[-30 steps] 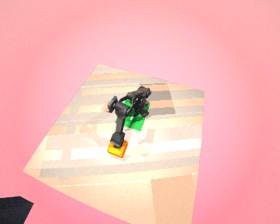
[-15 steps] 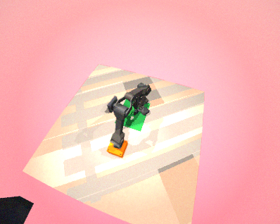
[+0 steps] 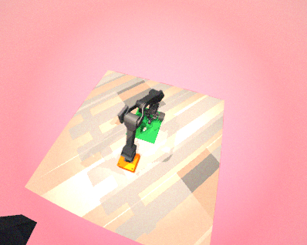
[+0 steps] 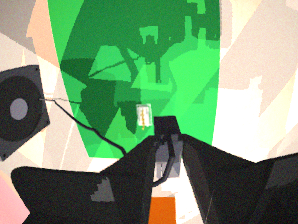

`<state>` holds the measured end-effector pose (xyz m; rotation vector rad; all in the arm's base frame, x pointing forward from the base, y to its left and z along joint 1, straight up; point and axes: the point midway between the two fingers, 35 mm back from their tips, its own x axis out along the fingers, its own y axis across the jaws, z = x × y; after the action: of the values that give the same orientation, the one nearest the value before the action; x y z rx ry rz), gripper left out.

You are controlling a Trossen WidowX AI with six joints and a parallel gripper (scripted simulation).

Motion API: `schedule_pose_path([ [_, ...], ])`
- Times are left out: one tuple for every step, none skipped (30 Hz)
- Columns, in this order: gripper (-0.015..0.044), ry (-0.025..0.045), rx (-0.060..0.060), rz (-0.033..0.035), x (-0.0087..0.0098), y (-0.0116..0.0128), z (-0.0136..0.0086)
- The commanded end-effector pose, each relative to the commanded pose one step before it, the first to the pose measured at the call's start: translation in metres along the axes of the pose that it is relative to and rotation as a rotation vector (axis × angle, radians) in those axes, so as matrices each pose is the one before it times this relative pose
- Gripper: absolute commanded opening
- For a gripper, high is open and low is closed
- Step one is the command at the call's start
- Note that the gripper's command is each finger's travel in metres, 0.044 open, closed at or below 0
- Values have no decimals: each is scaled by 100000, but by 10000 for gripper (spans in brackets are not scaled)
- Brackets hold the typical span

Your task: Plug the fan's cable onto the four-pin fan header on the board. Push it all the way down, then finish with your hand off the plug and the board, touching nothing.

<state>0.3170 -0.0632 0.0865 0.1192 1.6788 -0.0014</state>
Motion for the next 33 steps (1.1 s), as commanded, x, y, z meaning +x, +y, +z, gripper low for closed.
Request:
schedule_pose_path([
  [0,-2705,-14630,-2051,-324,158,837],
  [0,-403,-3429,-368,-18,29,148],
  [0,-393,-3428,-379,-18,25,149],
  [0,-382,-3428,-390,-18,21,150],
  [0,-371,-3427,-400,-18,16,151],
  [0,-359,-3426,-410,-18,12,152],
  [0,-348,-3425,-420,-18,7,152],
  [0,-336,-3424,-430,-18,3,153],
  [0,-323,-3423,-439,-18,-2,153],
  [0,-311,-3422,-448,-18,-6,153],
  [0,-298,-3422,-457,-18,-11,153],
  [0,-285,-3421,-465,-18,-15,153],
  [0,-272,-3420,-473,-18,-20,153],
  [0,-259,-3419,-480,-18,-24,153],
  [0,-245,-3418,-487,-18,-29,152],
  [0,-231,-3417,-494,-18,-34,152],
  [0,-217,-3416,-500,-18,-38,151],
  [0,-203,-3415,-506,-19,-43,150],
  [0,-189,-3414,-511,-19,-47,149],
  [0,-174,-3414,-517,-19,-52,148],
  [0,-160,-3413,-521,-19,-56,147],
  [0,-145,-3412,-526,-19,-60,145],
  [0,-130,-3411,-530,-19,-65,144],
  [0,-115,-3410,-533,-19,-69,142],
  [0,-84,-2813,-442,-16,-61,116],
  [0,-45,-1688,-266,-9,-38,69],
  [0,-14,-562,-89,-3,-13,23],
  [0,0,0,0,0,0,0],
  [0,0,0,0,0,0,0],
  [0,0,0,0,0,0,0],
  [0,0,0,0,0,0,0],
  [0,-180,-24,132,27,4,1],
  [0,-541,-72,395,81,13,3],
])
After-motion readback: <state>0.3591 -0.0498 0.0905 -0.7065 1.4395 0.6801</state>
